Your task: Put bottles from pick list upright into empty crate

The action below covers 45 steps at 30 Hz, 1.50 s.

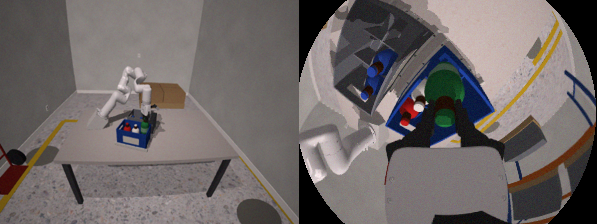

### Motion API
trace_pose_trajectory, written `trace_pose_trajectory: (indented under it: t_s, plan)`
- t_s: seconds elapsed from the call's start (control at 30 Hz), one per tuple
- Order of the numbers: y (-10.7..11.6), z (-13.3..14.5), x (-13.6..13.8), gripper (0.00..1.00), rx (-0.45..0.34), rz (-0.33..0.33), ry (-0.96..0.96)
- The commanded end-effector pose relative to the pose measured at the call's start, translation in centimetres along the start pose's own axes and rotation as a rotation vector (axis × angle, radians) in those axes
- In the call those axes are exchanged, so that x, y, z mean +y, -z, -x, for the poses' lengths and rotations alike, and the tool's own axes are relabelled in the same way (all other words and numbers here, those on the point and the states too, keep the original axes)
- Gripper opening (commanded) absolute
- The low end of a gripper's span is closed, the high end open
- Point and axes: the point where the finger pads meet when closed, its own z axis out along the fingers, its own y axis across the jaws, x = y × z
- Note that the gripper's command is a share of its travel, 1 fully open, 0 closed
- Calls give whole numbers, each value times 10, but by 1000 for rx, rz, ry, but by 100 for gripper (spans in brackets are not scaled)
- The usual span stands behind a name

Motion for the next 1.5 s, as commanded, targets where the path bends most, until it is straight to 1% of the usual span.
trace_pose_trajectory:
  t_s: [0.0, 1.47]
  plan:
    - [8, -1, 1, 0, 0, 4, 2]
    - [73, -1, 1, 0, 0, 4, 2]
